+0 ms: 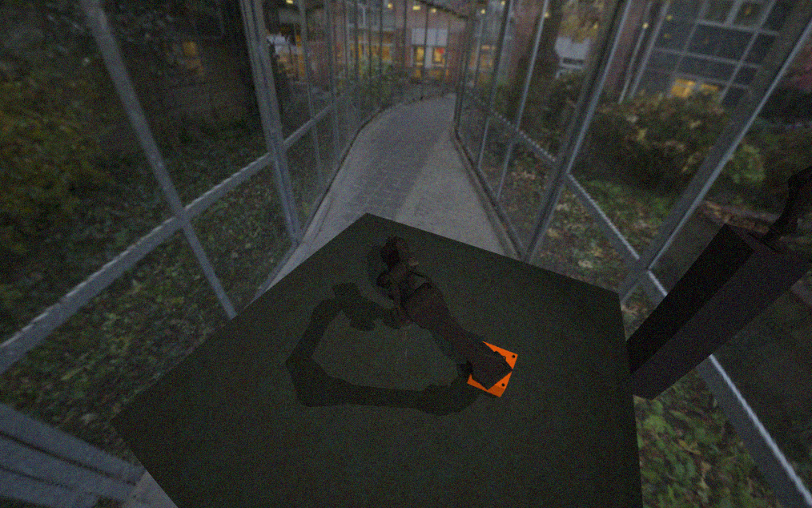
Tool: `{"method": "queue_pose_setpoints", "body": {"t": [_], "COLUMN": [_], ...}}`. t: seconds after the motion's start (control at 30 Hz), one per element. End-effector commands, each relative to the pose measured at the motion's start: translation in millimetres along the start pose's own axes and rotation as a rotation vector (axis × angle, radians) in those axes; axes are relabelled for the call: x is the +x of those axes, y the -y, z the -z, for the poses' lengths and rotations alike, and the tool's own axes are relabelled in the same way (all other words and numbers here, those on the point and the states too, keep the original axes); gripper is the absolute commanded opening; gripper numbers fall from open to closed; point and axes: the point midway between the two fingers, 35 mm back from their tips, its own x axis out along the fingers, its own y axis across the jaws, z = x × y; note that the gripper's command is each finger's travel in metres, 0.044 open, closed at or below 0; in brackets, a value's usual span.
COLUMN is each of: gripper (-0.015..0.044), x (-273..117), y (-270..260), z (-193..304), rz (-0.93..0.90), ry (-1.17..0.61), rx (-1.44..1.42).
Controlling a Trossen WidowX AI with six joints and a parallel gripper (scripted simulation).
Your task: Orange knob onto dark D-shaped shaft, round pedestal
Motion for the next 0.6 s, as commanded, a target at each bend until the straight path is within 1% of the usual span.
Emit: {"method": "queue_pose_setpoints", "body": {"t": [0.0, 0.57], "gripper": [0.0, 0.0], "x": [0.2, -6.3], "y": [1.0, 2.1], "z": [0.6, 0.9], "rz": [0.005, 0.005], "ry": [-0.001, -0.001], "rx": [-0.007, -0.028]}}
